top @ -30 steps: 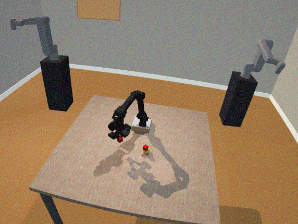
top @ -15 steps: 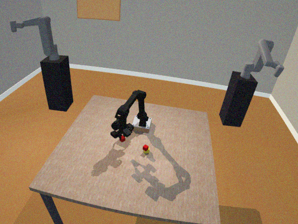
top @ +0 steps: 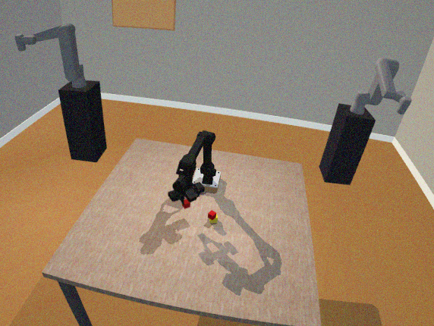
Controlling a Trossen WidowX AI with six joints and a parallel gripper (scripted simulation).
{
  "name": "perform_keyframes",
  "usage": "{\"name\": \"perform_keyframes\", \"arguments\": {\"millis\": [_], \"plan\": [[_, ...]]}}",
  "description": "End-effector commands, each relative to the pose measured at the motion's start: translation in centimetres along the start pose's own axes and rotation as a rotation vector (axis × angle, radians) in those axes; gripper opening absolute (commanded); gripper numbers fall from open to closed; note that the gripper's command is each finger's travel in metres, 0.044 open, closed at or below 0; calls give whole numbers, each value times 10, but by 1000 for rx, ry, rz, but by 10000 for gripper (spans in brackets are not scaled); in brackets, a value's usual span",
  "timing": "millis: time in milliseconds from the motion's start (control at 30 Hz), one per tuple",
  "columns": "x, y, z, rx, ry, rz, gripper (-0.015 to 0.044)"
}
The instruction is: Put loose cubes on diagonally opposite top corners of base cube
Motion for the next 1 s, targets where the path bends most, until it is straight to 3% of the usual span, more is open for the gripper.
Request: {"name": "perform_keyframes", "arguments": {"millis": [0,967], "plan": [[-6,0,9,-4,-61,-6,105],[-43,-1,68,-10,-516,-5,105]]}}
Point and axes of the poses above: the point midway between the two fingers, 35 mm back from their tips, its own y axis back along the fingers, its own z axis across the jaws, x = y × z, the point moved 8 cm from there along y, back along the fingers, and after that the axes turned 1 degree about y, right-handed, at the moved point
